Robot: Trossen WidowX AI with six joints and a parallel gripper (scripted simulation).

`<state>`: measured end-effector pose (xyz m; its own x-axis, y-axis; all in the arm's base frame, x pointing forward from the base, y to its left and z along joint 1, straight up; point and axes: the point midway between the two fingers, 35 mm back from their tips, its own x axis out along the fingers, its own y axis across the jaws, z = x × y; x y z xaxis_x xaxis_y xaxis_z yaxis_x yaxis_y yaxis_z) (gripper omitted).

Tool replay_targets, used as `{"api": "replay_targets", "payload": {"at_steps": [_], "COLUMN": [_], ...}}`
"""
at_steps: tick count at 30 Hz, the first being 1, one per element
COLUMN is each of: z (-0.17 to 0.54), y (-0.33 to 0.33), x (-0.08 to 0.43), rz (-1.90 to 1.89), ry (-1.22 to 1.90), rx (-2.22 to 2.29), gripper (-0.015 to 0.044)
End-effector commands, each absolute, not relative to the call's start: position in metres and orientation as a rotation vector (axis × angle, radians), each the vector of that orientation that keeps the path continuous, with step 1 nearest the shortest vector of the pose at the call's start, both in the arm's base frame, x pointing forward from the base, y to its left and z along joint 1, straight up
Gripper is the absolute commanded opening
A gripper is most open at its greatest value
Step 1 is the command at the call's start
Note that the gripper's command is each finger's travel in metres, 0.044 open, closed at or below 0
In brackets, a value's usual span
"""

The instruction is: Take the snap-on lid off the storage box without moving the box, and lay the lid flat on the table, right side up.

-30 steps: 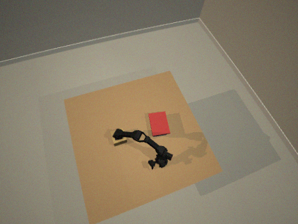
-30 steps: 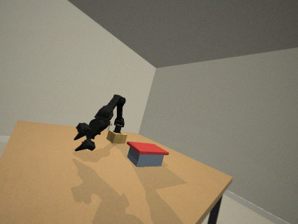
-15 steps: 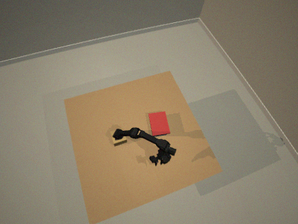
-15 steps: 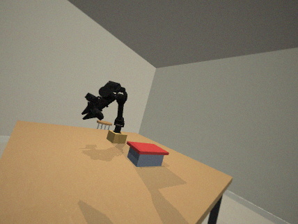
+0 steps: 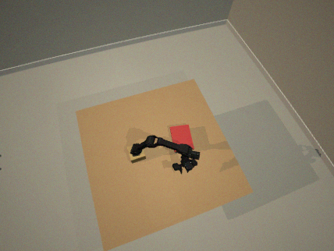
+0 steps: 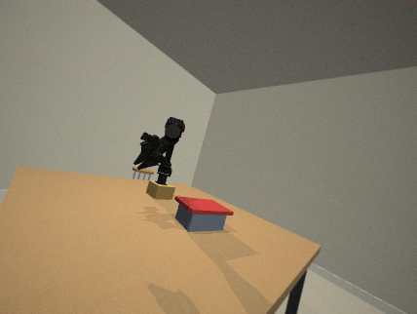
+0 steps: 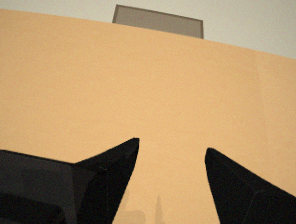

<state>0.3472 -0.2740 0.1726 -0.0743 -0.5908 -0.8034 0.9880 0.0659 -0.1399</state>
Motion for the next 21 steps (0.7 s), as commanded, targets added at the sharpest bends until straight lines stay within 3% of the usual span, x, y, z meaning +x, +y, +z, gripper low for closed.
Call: {"api": "replay_targets", "payload": {"at_steps": [1,12,21], "z": [0.178,0.183,0.167], "y": [-0.232,-0.104,-0.009], "x": [0.359,0.358,0.322], "rz": [-1.374,-1.104,-0.835], "ry": [0.765,0.535,0.455], "rx": [0.683,0.963,1.253], "gripper": [0.0235,0.0235,0.0235]}}
